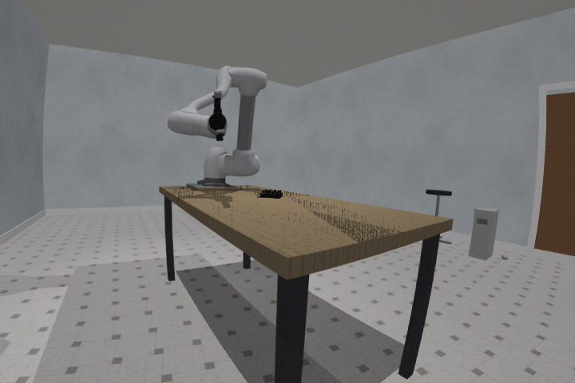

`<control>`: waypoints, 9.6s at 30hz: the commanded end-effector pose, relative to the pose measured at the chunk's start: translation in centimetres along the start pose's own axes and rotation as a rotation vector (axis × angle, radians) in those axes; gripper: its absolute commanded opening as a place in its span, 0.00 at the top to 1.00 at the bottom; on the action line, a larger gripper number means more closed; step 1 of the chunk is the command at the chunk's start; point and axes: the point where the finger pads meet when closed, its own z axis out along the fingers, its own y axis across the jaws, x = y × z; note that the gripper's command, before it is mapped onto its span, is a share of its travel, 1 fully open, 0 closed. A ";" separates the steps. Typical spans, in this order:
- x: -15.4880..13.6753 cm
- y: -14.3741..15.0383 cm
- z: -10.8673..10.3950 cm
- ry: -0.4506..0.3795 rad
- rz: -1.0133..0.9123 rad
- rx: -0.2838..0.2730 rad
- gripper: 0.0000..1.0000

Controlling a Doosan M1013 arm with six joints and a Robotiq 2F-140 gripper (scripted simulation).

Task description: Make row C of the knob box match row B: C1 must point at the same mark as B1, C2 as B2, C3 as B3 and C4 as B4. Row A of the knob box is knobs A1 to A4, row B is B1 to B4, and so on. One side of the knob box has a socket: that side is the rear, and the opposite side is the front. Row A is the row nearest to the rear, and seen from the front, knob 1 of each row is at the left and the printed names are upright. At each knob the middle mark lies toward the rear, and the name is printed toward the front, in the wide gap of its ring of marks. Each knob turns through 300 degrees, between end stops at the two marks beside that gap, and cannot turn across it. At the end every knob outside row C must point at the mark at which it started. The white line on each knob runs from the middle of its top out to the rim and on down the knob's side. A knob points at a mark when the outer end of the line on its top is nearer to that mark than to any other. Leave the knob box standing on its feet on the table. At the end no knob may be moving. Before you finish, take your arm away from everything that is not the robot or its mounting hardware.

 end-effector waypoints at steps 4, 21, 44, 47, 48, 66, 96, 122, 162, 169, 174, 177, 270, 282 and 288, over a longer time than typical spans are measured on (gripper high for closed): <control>0.0 0.0 0.0 0.000 0.000 0.000 0.00; 0.6 -0.8 -0.1 0.001 0.011 0.028 0.00; 13.6 -17.4 -10.1 -0.029 0.197 0.637 0.00; 15.0 -19.0 -12.2 -0.041 0.211 0.712 0.00; 15.4 -19.6 -13.0 -0.045 0.215 0.737 0.00; 21.7 -26.3 -27.9 -0.153 0.245 1.150 0.00; 25.0 -27.4 -48.0 -0.356 0.172 1.580 0.00; 25.0 -27.4 -48.0 -0.356 0.172 1.580 0.00; 25.0 -27.4 -48.0 -0.356 0.172 1.580 0.00; 25.0 -27.4 -48.0 -0.356 0.172 1.580 0.00; 25.0 -27.4 -48.0 -0.356 0.172 1.580 0.00; 25.0 -27.4 -48.0 -0.356 0.172 1.580 0.00; 20.2 -26.8 -50.2 -0.356 0.172 1.580 0.00; 20.2 -26.8 -50.2 -0.356 0.172 1.580 0.00; 20.2 -26.8 -50.2 -0.356 0.172 1.580 0.00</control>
